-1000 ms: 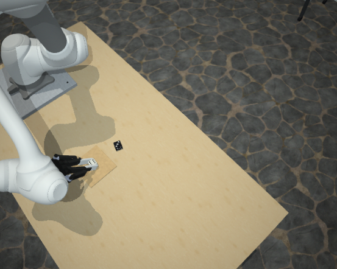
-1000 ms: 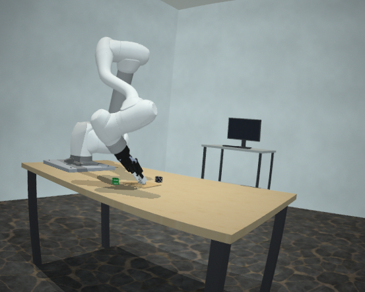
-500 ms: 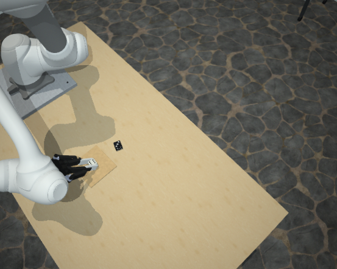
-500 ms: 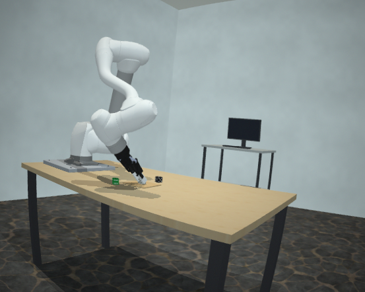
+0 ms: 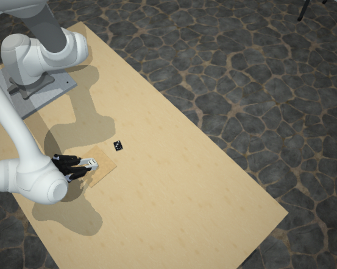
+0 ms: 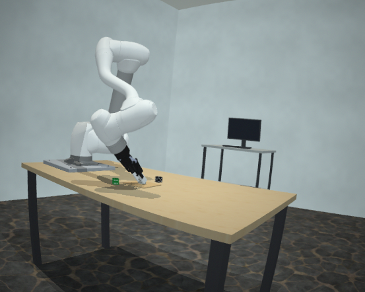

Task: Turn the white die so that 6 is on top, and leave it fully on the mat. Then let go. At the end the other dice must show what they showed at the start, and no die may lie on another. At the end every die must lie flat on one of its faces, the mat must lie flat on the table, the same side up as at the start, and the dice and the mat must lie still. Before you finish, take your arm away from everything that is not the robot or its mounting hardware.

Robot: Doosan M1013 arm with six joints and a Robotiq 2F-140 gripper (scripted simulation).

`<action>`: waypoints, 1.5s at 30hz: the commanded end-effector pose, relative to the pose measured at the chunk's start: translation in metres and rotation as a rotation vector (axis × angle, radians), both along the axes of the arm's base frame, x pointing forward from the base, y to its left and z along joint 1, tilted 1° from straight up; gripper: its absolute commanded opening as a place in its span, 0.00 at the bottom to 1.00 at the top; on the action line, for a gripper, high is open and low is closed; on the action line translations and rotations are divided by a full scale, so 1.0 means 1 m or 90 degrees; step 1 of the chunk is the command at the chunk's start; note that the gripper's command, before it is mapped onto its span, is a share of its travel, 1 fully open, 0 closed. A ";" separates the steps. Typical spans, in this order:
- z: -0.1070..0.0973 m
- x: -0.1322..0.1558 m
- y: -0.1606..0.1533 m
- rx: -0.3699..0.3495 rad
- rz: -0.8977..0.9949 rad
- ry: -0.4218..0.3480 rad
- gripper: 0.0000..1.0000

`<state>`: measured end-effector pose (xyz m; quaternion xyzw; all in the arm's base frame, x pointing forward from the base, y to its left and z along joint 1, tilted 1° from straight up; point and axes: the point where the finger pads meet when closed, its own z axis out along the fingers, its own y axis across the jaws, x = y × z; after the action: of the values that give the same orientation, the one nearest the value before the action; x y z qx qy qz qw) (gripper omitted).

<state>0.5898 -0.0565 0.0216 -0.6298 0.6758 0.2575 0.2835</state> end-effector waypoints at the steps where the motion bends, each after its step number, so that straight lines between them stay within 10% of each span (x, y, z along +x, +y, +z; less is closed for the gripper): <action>1: 0.000 0.000 0.000 0.000 0.000 0.000 0.16; 45: 0.000 0.000 0.000 0.000 0.000 0.000 0.40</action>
<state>0.5898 -0.0565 0.0216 -0.6298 0.6758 0.2575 0.2835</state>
